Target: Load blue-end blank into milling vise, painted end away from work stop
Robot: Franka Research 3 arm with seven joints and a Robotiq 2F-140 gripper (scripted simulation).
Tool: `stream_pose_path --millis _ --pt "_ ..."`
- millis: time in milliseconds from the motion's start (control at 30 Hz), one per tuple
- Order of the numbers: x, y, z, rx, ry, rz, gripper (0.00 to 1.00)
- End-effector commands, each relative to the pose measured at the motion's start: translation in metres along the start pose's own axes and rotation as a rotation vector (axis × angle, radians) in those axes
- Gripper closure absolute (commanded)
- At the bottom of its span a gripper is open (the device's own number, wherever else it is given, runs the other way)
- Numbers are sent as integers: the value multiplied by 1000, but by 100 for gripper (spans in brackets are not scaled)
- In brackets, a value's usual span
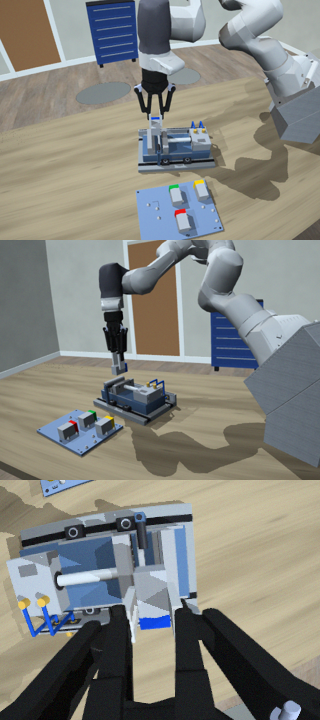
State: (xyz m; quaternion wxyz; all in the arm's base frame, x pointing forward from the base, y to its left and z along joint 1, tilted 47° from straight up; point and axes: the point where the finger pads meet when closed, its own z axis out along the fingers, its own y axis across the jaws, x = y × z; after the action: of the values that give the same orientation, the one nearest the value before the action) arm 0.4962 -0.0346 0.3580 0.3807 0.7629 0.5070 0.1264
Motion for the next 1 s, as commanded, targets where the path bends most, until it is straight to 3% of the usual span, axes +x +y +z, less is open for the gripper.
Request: stream_pose_path --millis 0,967 --pt "3 -1 -1 -1 0 -4 100" --pt "10 -4 -1 -2 0 -9 100"
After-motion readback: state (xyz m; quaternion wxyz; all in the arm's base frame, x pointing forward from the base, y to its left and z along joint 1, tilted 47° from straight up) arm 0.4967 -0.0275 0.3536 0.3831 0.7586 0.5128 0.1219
